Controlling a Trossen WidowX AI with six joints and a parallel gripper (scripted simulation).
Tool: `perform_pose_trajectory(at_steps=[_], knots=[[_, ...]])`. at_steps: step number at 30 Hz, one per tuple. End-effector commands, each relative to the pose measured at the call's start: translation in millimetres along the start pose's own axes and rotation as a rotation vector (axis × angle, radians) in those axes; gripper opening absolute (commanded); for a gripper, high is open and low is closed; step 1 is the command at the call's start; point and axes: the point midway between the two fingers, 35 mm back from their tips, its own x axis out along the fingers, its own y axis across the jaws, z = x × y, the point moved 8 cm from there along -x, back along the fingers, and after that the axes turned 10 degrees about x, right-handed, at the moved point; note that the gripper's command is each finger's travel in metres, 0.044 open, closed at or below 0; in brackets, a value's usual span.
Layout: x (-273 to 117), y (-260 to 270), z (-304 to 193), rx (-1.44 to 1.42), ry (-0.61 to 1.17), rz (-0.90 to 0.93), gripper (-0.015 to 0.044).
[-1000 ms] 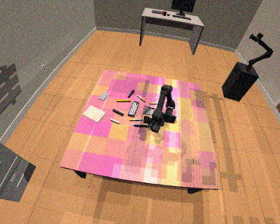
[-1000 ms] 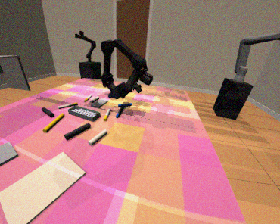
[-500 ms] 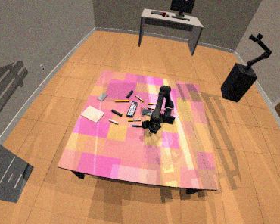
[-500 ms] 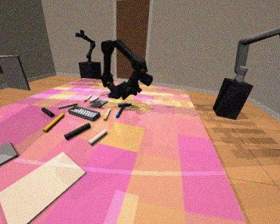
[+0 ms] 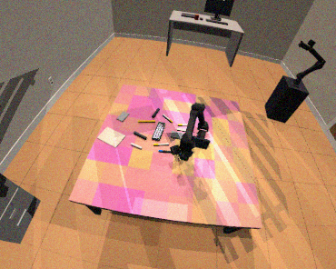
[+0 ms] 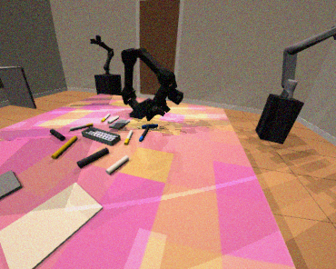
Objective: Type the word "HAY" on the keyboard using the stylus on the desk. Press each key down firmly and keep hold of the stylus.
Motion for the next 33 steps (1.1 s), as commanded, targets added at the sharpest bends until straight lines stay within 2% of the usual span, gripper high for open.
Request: perform_pose_trajectory(at_steps=[1, 33], knots=[[4.5, 1.8, 1.5, -0.013, 0.010, 0.001, 0.0150], [16.5, 3.5, 8.5, -0.013, 0.011, 0.001, 0.0150]])
